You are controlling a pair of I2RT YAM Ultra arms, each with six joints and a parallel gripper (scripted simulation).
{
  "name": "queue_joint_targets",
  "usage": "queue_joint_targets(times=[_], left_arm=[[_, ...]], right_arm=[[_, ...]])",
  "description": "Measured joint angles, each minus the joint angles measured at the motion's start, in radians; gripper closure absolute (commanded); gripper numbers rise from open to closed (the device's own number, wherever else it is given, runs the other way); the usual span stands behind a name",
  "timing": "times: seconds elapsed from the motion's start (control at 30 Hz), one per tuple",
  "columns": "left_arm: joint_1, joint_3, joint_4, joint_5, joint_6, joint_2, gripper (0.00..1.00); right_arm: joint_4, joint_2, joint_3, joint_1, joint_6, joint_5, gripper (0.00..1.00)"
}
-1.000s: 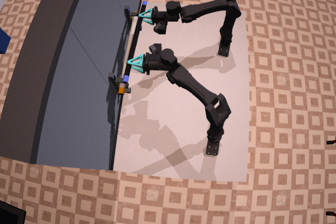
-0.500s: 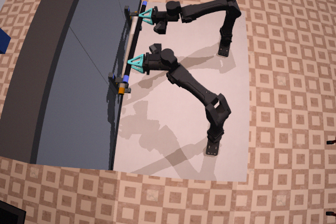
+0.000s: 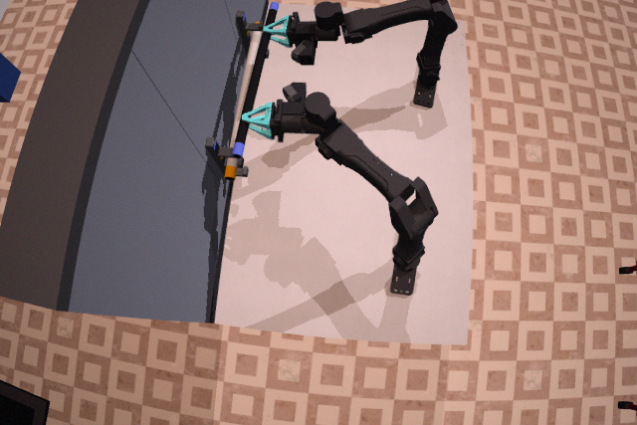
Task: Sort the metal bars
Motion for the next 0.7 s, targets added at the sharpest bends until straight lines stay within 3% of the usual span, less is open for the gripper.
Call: queue_joint_targets(times=[0.7], left_arm=[[0.0,-0.006,0.016,0.0,0.009,0.0,1.0]], right_arm=[[0.0,0.0,0.0,0.0,0.004,-0.001,1.0]])
